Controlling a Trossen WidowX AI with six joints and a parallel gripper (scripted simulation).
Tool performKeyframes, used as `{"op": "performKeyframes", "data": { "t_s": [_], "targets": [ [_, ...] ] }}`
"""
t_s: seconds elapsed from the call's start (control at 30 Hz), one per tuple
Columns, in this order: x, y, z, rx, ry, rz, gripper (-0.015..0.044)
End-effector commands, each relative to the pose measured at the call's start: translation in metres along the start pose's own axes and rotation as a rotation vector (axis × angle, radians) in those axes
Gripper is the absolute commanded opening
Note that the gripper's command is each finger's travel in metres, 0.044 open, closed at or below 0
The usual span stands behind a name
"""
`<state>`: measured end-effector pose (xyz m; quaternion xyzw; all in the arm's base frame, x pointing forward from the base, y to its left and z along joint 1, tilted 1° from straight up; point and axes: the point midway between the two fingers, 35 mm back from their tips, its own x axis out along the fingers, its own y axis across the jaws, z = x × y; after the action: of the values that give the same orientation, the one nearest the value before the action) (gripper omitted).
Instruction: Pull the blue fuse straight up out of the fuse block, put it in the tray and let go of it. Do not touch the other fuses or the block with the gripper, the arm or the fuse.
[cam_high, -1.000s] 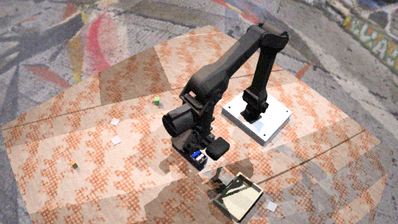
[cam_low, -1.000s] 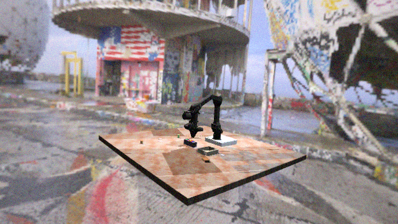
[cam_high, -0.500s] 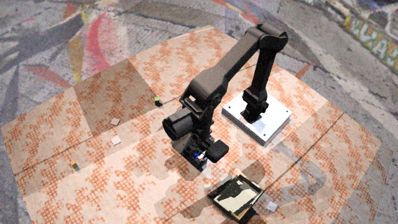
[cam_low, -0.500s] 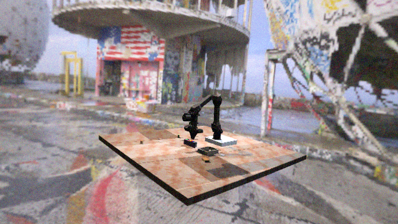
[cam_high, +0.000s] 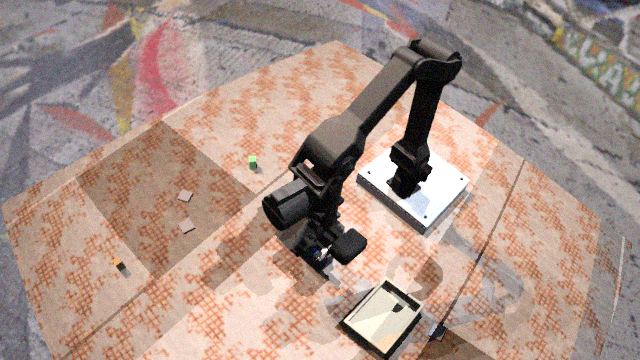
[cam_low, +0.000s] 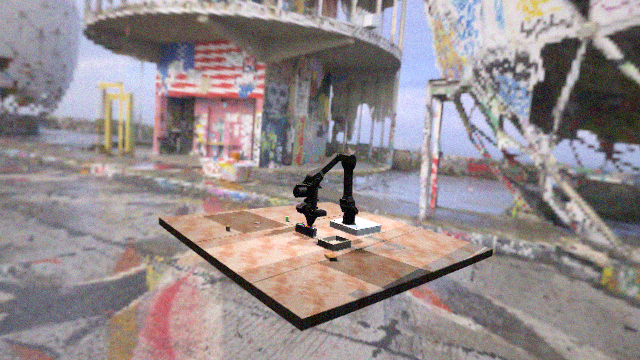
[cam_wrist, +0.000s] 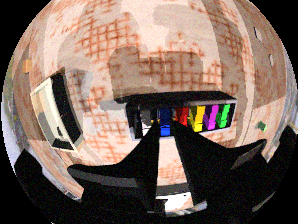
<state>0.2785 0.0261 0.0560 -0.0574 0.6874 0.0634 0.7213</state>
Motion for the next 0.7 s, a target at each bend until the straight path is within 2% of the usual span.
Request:
{"op": "performKeyframes", "data": {
  "t_s": [0.0, 0.67],
  "targets": [
    [0.0029, -0.0007, -0.0007, -0.004, 0.007, -0.004, 0.0067],
    [0.0128, -0.0008, -0.0008, -0.004, 0.007, -0.004, 0.0067]
  ]
}}
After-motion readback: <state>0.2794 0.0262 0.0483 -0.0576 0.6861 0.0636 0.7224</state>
